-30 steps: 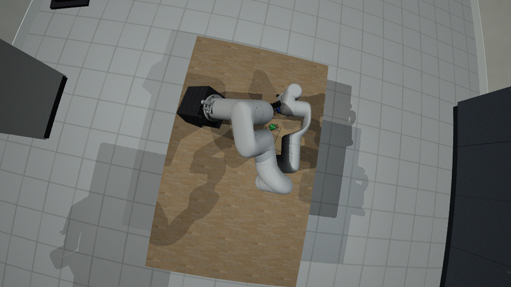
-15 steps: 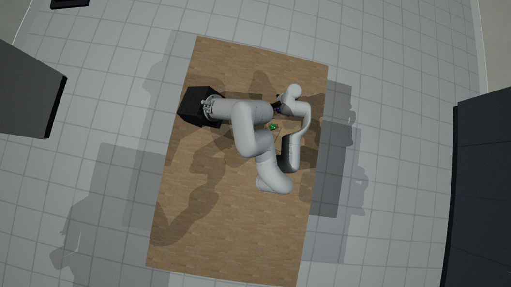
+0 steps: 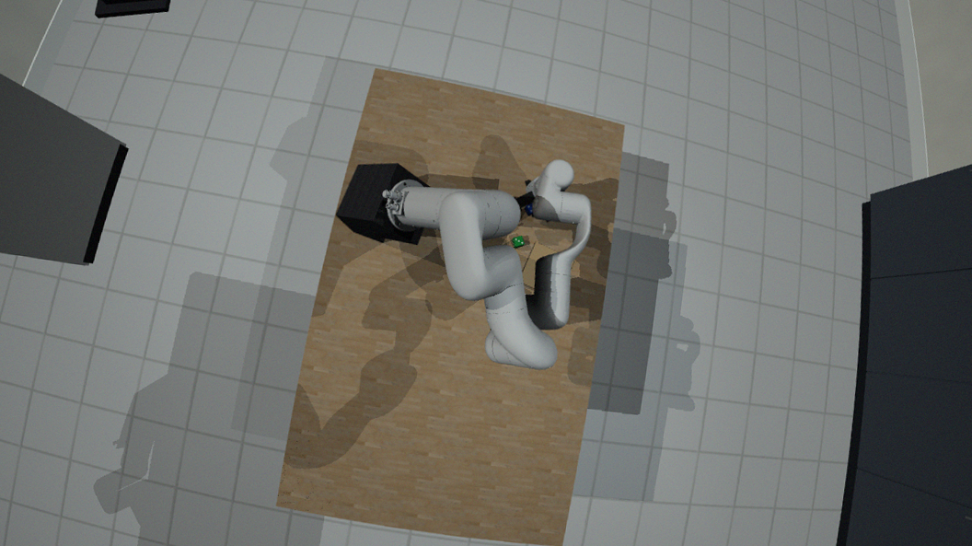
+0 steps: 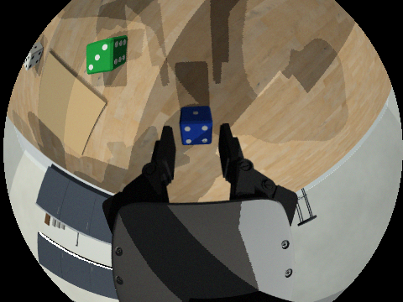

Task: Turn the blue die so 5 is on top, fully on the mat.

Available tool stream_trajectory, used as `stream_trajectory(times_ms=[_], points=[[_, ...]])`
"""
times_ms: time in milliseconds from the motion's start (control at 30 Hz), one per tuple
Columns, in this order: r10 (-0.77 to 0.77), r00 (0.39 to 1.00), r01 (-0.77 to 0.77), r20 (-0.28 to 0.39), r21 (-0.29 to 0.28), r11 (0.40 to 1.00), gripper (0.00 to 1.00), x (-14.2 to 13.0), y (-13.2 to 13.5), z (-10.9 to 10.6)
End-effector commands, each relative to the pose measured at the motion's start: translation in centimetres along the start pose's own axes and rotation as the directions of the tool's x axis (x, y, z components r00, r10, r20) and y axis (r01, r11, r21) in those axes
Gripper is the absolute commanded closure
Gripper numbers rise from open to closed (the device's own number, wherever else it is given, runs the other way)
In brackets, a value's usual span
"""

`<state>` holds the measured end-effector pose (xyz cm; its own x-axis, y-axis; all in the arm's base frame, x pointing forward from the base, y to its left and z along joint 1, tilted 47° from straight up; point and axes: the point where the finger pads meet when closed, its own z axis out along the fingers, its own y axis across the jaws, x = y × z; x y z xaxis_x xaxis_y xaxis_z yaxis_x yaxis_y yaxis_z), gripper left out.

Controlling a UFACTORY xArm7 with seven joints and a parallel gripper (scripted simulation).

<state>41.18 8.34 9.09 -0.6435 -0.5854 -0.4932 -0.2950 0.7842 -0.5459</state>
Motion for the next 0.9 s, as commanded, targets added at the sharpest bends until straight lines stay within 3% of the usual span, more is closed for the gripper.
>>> stream_trajectory(times_ms=[0,467,867], points=[[-0.001,1.000,0.001,0.002,0.000,1.000,0.53,0.0,0.0,0.5],[-0.001,1.000,0.001,0.002,0.000,1.000,0.53,0.0,0.0,2.7],[-0.001,1.000,0.001,0.002,0.000,1.000,0.53,0.0,0.0,2.9]])
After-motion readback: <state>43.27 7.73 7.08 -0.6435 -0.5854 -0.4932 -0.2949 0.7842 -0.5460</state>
